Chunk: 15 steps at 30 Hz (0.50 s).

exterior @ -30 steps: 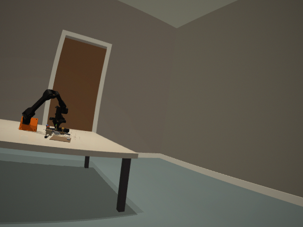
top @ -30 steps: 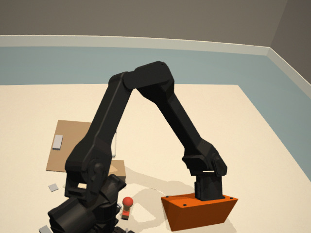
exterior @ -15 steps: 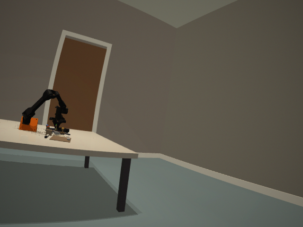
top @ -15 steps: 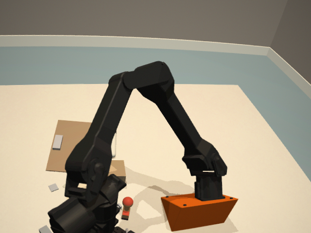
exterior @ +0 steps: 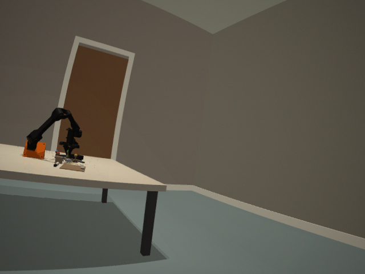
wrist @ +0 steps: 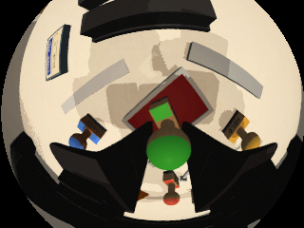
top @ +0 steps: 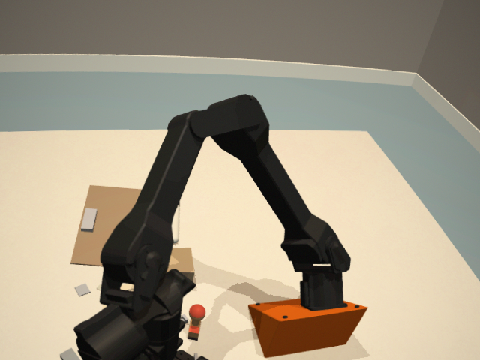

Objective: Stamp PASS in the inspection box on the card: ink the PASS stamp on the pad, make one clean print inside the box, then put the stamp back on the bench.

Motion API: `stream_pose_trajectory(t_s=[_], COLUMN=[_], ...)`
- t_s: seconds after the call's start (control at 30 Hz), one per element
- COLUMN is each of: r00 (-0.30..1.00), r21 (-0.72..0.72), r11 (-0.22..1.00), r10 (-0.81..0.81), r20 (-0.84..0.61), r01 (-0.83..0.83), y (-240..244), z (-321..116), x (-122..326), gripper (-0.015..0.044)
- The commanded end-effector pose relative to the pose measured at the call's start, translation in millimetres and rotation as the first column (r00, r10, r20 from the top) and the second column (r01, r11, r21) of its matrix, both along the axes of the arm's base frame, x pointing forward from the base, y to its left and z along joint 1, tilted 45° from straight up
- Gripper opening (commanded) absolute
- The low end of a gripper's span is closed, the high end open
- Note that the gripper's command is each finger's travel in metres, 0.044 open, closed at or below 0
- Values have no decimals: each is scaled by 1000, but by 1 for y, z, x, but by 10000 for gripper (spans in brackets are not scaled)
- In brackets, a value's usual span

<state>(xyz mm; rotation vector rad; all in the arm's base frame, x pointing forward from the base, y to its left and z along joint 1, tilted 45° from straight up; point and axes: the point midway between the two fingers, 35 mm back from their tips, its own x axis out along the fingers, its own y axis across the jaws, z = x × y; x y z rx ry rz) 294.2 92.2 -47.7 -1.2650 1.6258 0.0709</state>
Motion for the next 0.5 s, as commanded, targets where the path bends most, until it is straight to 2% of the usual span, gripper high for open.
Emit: stream_pose_trajectory(t_s=[0.0,0.47], r00=[1000,1000], r21=[-4,-4], r11=[1000,1000], r10=[2,2], r20=[1,1], r01=[-2,-2], y=[-2,-1], z=[-1,1], x=[1,1], gripper=[0,0])
